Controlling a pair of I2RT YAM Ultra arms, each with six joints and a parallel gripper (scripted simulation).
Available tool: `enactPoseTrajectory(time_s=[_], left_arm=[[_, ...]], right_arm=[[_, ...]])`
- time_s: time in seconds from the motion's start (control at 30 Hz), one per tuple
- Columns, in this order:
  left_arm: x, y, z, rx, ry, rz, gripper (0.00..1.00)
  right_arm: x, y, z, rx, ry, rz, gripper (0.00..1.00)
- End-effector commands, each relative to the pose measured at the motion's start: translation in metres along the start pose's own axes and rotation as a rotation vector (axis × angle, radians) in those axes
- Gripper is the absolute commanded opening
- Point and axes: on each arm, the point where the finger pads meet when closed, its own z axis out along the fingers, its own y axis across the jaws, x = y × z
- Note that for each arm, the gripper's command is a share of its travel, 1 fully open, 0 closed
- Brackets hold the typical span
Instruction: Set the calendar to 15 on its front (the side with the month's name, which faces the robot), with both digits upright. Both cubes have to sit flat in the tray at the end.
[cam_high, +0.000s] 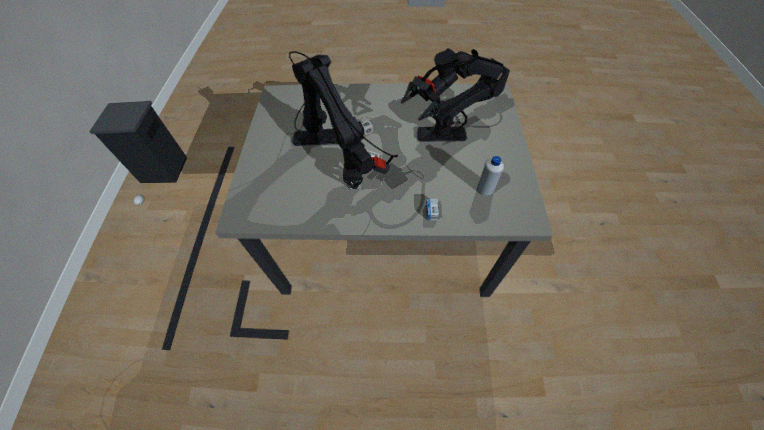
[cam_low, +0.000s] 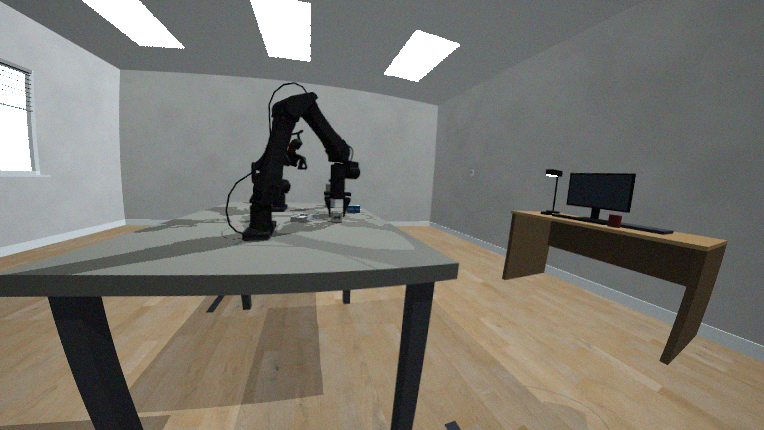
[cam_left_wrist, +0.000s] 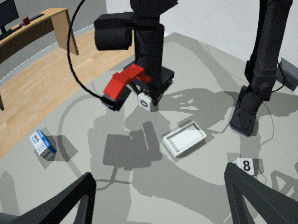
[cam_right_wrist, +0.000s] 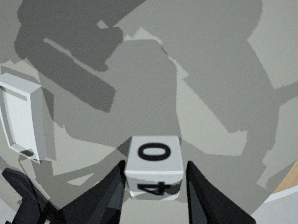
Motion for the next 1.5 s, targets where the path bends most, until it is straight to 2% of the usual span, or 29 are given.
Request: enactPoseTrajectory(time_s=[0.0, 0.07, 0.1, 0.53, 0.63, 0.67, 0.77, 1.0, 1.17, 1.33, 1.47], left_arm=[[-0.003, 0.000, 0.000, 0.000, -0.007, 0.003, 1.00], [-0.003, 0.000, 0.000, 0.000, -0.007, 0.003, 1.00], [-0.003, 0.000, 0.000, 0.000, -0.007, 0.003, 1.00], [-0.003, 0.000, 0.000, 0.000, -0.007, 0.003, 1.00], [-0.003, 0.000, 0.000, 0.000, -0.007, 0.003, 1.00], [-0.003, 0.000, 0.000, 0.000, -0.007, 0.003, 1.00], [-0.003, 0.000, 0.000, 0.000, -0.007, 0.003, 1.00], [-0.003, 0.000, 0.000, 0.000, -0.007, 0.003, 1.00], [-0.003, 0.000, 0.000, 0.000, -0.007, 0.003, 1.00], [0.010, -0.003, -0.009, 0.016, 0.086, 0.017, 1.00], [0.006, -0.013, -0.034, 0.058, 0.180, 0.043, 1.00]], right_arm=[[-0.004, 0.002, 0.002, 0.000, -0.017, -0.006, 0.51], [-0.004, 0.002, 0.002, 0.000, -0.017, -0.006, 0.51], [-0.003, 0.002, 0.002, -0.002, -0.016, -0.006, 0.47], [0.000, 0.000, 0.001, -0.001, -0.017, -0.006, 0.34], [-0.003, 0.000, -0.002, 0.002, -0.019, -0.004, 0.00], [0.001, -0.001, 0.000, 0.002, -0.019, -0.005, 0.00], [0.001, -0.001, -0.009, 0.002, -0.019, -0.005, 0.34], [0.000, -0.003, -0.059, 0.008, -0.023, -0.007, 0.35], [-0.003, -0.005, -0.064, 0.009, -0.035, 0.015, 0.35], [-0.005, 0.023, -0.060, 0.002, -0.032, 0.066, 0.35], [-0.006, 0.067, -0.058, -0.007, -0.026, 0.080, 0.35]])
